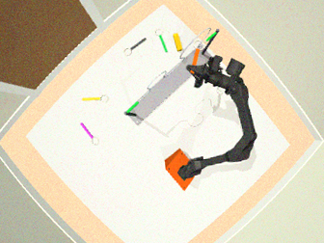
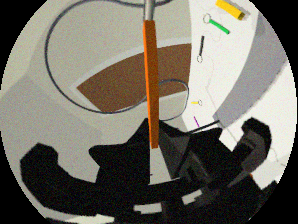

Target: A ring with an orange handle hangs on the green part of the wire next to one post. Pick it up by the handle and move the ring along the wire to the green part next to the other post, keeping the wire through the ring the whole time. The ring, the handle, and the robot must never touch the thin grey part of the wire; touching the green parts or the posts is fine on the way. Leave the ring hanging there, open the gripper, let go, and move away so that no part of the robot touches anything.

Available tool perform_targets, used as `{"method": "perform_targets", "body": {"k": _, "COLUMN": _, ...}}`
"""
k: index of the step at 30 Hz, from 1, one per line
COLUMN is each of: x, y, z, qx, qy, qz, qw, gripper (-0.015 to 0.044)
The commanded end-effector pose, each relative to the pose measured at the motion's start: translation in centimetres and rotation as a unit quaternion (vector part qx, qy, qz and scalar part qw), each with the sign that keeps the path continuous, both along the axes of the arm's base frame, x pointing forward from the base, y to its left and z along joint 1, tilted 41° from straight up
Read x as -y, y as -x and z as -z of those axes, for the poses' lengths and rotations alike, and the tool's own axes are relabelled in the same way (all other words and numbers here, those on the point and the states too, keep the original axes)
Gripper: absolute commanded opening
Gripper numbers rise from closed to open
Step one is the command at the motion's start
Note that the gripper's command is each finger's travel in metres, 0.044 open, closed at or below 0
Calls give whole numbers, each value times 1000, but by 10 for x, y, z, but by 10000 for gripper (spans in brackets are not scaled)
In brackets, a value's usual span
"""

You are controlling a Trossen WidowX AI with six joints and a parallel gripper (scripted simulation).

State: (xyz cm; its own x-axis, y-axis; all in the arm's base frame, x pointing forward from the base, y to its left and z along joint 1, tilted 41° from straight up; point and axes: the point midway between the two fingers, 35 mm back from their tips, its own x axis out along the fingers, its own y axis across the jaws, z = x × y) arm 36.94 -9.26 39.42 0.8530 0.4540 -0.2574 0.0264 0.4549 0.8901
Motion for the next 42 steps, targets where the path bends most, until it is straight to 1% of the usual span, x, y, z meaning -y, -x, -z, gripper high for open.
{"method": "perform_targets", "body": {"k": 1, "x": -5, "y": 1, "z": -10, "qx": 4, "qy": -23, "qz": -3, "qw": 1000, "gripper": -150}}
{"method": "perform_targets", "body": {"k": 10, "x": -11, "y": 0, "z": -26, "qx": 2, "qy": -77, "qz": 0, "qw": 997, "gripper": -150}}
{"method": "perform_targets", "body": {"k": 15, "x": -16, "y": -4, "z": -32, "qx": 6, "qy": -100, "qz": 20, "qw": 995, "gripper": -150}}
{"method": "perform_targets", "body": {"k": 20, "x": -21, "y": -9, "z": -49, "qx": 11, "qy": -147, "qz": 41, "qw": 988, "gripper": -150}}
{"method": "perform_targets", "body": {"k": 25, "x": -22, "y": -9, "z": -59, "qx": 9, "qy": -170, "qz": 43, "qw": 984, "gripper": -150}}
{"method": "perform_targets", "body": {"k": 31, "x": -22, "y": -9, "z": -66, "qx": 8, "qy": -174, "qz": 43, "qw": 984, "gripper": -150}}
{"method": "perform_targets", "body": {"k": 42, "x": -22, "y": -10, "z": -69, "qx": 9, "qy": -154, "qz": 42, "qw": 987, "gripper": -150}}
